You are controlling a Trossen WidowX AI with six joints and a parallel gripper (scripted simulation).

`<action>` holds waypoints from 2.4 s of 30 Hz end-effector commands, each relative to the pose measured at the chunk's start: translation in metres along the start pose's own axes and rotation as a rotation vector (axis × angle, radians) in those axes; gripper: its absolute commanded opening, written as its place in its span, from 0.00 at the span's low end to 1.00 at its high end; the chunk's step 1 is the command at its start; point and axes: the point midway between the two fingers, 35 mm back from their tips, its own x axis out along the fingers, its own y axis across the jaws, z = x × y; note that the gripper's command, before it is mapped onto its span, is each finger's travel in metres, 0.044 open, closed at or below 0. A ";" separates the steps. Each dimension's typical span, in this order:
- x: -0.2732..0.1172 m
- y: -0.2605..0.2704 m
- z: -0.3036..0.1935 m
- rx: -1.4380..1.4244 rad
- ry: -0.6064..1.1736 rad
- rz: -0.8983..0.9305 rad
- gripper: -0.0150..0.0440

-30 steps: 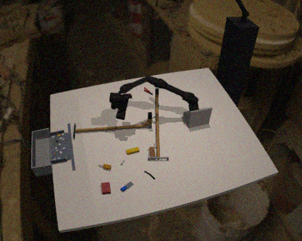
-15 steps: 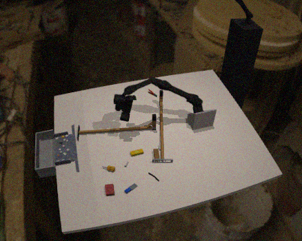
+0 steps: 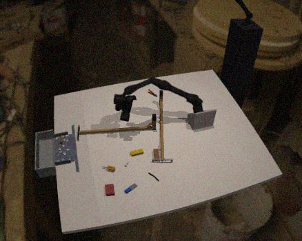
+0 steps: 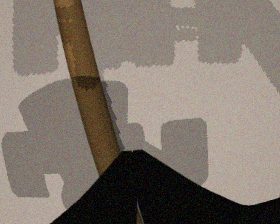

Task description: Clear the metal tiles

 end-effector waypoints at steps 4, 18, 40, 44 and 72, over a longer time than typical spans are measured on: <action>0.000 0.000 0.000 0.000 0.000 0.000 0.25; 0.000 0.000 0.000 0.000 0.000 0.000 0.25; 0.000 0.000 0.000 0.000 0.000 0.000 0.25; 0.000 0.000 0.000 0.000 0.000 0.000 0.25; -0.083 0.019 0.003 -0.085 -0.197 0.039 1.00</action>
